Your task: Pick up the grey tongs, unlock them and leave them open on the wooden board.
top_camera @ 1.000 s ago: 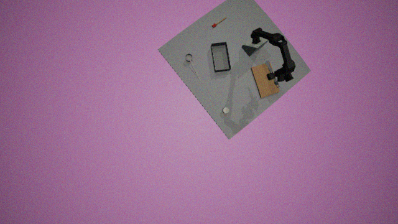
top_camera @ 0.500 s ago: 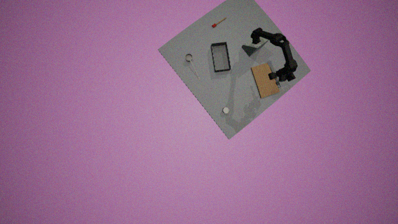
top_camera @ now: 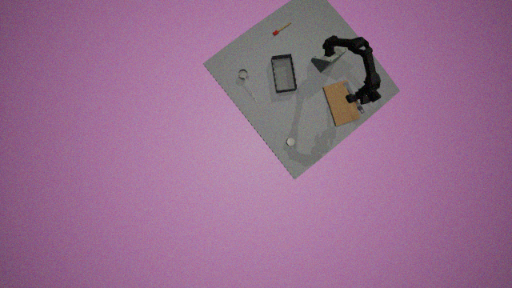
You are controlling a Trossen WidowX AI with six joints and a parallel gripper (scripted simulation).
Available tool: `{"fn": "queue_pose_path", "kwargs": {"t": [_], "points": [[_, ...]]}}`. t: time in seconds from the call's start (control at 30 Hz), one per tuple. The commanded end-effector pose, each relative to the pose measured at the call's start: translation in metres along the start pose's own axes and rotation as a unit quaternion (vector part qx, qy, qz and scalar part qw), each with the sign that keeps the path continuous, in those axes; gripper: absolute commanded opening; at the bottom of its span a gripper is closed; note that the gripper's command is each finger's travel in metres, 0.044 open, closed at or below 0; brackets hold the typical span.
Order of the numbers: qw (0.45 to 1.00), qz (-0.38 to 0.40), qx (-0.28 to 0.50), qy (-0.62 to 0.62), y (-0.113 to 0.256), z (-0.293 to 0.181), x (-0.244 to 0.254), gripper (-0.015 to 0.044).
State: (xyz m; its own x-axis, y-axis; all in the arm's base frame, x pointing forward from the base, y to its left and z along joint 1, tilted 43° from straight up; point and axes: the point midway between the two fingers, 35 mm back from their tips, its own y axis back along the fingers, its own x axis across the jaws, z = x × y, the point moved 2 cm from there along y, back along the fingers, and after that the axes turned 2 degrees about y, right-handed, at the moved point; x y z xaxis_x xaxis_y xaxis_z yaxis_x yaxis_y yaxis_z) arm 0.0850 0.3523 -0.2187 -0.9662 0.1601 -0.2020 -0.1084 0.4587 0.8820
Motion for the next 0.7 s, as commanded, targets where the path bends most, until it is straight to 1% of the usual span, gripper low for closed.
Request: {"fn": "queue_pose_path", "kwargs": {"t": [0.0, 0.67], "points": [[1.0, -0.002, -0.028, 0.001, 0.004, 0.003, 0.0, -0.015], [0.985, -0.006, -0.174, 0.003, 0.014, 0.008, 0.004, -0.015]]}}
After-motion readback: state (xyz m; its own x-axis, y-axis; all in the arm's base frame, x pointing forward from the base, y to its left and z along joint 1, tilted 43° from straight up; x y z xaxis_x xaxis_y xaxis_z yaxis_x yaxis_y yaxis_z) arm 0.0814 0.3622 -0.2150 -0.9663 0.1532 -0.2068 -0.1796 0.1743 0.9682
